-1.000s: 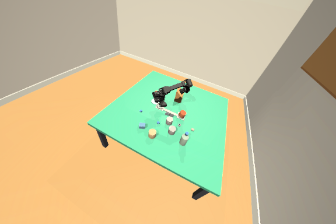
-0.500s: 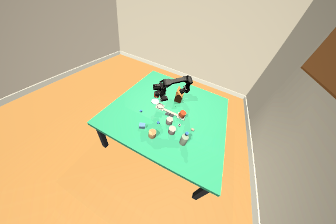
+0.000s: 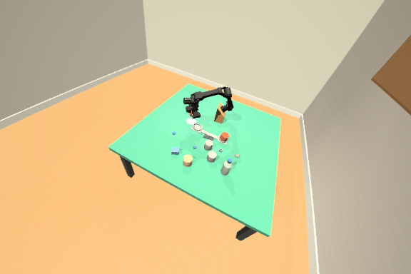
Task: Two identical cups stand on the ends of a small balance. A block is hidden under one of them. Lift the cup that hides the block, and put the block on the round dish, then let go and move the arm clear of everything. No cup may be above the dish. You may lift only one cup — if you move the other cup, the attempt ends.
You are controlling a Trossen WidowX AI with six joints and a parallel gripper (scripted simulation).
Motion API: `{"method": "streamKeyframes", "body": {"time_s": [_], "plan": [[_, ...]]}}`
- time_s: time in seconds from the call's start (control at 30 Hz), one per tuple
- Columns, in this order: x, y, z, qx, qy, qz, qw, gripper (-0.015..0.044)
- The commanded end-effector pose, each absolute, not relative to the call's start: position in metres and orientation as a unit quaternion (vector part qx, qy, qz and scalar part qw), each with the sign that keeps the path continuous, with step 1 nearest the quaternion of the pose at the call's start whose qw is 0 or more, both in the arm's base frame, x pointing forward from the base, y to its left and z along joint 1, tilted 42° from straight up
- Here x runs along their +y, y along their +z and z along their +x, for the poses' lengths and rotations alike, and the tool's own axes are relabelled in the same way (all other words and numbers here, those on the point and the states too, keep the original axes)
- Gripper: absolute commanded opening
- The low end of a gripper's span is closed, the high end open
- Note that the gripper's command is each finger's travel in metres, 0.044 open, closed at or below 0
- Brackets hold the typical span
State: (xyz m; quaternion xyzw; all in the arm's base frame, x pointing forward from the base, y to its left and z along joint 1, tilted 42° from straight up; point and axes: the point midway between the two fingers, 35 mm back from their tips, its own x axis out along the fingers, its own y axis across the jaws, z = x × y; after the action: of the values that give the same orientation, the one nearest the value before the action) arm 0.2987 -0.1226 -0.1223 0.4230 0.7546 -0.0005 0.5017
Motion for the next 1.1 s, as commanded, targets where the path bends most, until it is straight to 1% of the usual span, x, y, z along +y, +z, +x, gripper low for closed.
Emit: {"method": "streamKeyframes", "body": {"time_s": [0.0, 0.1, 0.17, 0.33, 0.53, 1.07], "plan": [[-0.131, -0.158, 0.267, 0.755, 0.0, 0.422, 0.502, 0.0], [-0.133, -0.181, 0.244, 0.756, 0.0, 0.421, 0.501, 0.0], [-0.133, -0.186, 0.239, 0.756, 0.0, 0.421, 0.501, 0.0], [-0.128, -0.192, 0.238, 0.756, 0.0, 0.421, 0.501, 0.0], [-0.106, -0.216, 0.233, 0.756, 0.001, 0.422, 0.501, 0.0], [-0.096, -0.229, 0.231, 0.756, 0.001, 0.422, 0.501, 0.0]]}}
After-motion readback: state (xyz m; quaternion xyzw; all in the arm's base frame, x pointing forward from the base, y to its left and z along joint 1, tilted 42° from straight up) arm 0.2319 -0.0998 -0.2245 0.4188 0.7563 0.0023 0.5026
